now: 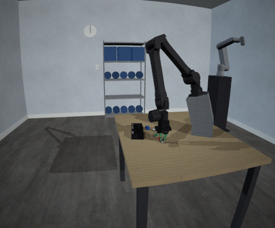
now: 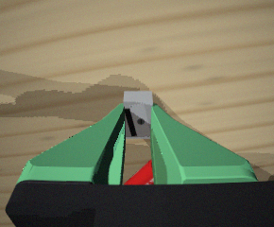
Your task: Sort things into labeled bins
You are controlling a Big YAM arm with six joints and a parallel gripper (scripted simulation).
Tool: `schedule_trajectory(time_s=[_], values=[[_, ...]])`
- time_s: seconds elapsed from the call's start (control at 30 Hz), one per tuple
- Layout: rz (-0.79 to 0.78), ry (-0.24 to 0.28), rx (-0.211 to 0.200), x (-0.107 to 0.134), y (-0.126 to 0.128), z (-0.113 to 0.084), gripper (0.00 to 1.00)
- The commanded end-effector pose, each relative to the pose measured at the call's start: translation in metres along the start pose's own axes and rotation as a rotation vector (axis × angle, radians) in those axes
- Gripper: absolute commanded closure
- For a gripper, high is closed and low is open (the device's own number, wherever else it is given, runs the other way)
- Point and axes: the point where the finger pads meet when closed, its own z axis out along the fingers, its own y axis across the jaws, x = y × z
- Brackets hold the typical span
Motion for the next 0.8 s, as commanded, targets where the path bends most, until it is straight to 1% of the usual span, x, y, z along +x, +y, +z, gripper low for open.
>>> schedule_trajectory(time_s=[0.0, 0.43, 0.63, 0.67, 0.77], values=[[0.000, -0.017, 0.018, -0.008, -0.005, -0.019, 0.91], [0.000, -0.016, 0.020, -0.007, -0.004, -0.062, 0.91], [0.010, -0.016, 0.022, -0.006, -0.008, -0.065, 0.91], [0.003, -0.016, 0.020, -0.005, -0.008, -0.060, 0.91], [0.003, -0.016, 0.020, -0.005, -0.008, -0.060, 0.91]])
